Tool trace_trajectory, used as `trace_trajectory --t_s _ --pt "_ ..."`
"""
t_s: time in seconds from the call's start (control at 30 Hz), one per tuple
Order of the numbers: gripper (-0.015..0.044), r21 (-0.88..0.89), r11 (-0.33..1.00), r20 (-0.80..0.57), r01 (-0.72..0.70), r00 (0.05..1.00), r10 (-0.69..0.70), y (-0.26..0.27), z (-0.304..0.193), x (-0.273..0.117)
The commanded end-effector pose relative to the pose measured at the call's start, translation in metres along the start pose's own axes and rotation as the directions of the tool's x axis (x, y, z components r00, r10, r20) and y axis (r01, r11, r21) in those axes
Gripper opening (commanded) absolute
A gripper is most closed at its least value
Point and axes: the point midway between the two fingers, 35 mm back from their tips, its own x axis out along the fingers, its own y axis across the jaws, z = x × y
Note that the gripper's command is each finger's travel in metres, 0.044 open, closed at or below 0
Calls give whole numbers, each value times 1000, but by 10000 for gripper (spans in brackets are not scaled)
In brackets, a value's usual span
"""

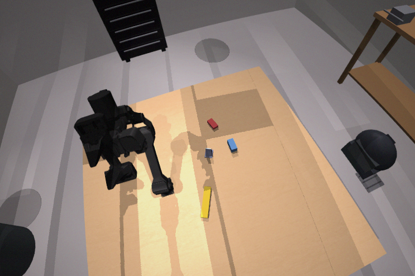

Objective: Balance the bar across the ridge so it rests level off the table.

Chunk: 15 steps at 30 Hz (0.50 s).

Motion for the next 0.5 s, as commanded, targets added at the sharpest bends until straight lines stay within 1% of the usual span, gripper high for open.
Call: trace_trajectory --t_s 0.0,0.23,0.47 --pt "315 -4 992 43 -124 991 124 39 6 23" --pt "315 -31 948 135 -317 938 318 105 26 47" --pt "315 -85 873 228 -481 843 487 167 54 55"
